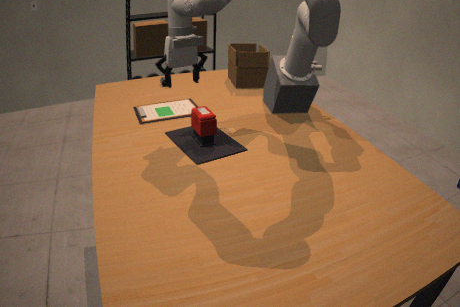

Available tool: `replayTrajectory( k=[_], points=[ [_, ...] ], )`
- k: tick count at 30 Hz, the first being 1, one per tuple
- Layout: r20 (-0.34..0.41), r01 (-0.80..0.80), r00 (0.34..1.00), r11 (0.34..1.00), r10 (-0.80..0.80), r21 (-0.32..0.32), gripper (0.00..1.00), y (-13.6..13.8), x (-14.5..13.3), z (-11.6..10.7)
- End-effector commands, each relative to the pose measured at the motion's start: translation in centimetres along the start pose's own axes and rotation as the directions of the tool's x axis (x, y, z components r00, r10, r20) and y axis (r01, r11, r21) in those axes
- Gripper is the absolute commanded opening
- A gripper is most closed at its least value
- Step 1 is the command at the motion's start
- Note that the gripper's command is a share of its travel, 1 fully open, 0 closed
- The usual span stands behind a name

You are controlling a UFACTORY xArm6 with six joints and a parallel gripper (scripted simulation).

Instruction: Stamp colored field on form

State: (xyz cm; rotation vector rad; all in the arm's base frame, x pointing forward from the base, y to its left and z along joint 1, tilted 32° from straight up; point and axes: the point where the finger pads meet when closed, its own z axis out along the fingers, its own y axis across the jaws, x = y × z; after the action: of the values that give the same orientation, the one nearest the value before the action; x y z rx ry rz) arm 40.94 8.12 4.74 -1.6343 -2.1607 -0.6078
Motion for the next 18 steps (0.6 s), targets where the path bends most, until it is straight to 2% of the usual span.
replayTrajectory(
  k=[1, 6, 18],
  points=[
    [0.024, 0.002, 1.0, 1.0, -0.001, -0.031, 0.96, -2.5, 6.3, 0.7],
    [0.024, 0.002, 1.0, 1.0, -0.001, -0.031, 0.96, -3.6, 8.5, 1.2],
    [0.024, 0.002, 1.0, 1.0, -0.001, -0.031, 0.96, -3.7, 8.8, 1.2]
  ],
)
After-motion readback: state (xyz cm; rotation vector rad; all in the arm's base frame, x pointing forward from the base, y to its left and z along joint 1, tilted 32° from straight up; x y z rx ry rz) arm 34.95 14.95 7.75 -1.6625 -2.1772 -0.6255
